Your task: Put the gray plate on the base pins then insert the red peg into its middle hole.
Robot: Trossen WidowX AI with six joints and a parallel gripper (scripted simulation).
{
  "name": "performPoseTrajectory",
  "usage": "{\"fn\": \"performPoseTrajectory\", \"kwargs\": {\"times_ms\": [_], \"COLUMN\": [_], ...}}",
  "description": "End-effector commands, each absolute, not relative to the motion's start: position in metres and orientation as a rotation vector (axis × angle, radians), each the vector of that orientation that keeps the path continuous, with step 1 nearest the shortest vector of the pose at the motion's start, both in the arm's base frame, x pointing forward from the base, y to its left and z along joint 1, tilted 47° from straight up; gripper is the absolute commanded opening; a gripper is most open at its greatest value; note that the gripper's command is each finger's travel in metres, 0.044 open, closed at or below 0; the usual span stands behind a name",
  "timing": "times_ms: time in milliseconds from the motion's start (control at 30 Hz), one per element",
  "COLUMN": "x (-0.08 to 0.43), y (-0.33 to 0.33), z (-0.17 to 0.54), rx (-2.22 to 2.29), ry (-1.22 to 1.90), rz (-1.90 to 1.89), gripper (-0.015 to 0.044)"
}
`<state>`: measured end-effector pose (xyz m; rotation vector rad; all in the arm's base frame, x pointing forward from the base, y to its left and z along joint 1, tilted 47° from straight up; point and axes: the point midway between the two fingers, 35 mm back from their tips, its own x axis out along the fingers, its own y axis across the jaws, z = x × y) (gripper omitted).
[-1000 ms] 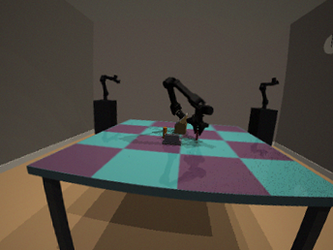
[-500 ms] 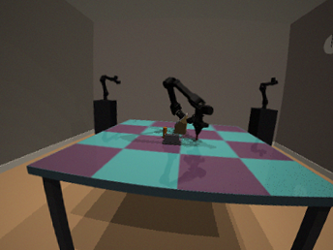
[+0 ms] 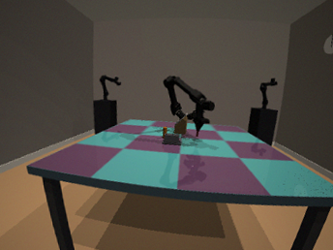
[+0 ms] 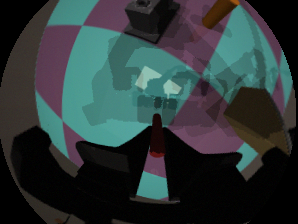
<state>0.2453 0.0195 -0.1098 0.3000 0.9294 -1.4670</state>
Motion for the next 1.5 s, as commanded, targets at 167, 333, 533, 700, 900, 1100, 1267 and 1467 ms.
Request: {"fn": "performPoseTrajectory", "kwargs": {"times_ms": [167, 333, 533, 700, 900, 1100, 1267, 1467], "x": [0.253, 0.256, 0.257, 0.267, 0.275, 0.282, 0.29, 0.299], "y": [0.041, 0.053, 0.049, 0.043, 0.035, 0.027, 0.019, 0.01], "z": [-0.091, -0.08, -0.079, -0.072, -0.064, -0.056, -0.049, -0.04], "rx": [0.314, 0.314, 0.302, 0.307, 0.31, 0.312, 0.317, 0.321], "ry": [0.927, 0.927, 0.932, 0.936, 0.952, 0.966, 0.967, 0.967], "rz": [-1.462, -1.463, -1.465, -1.461, -1.456, -1.452, -1.449, -1.446], "gripper": [0.0, 0.0, 0.0, 0.0, 0.0, 0.0, 0.0, 0.0]}}
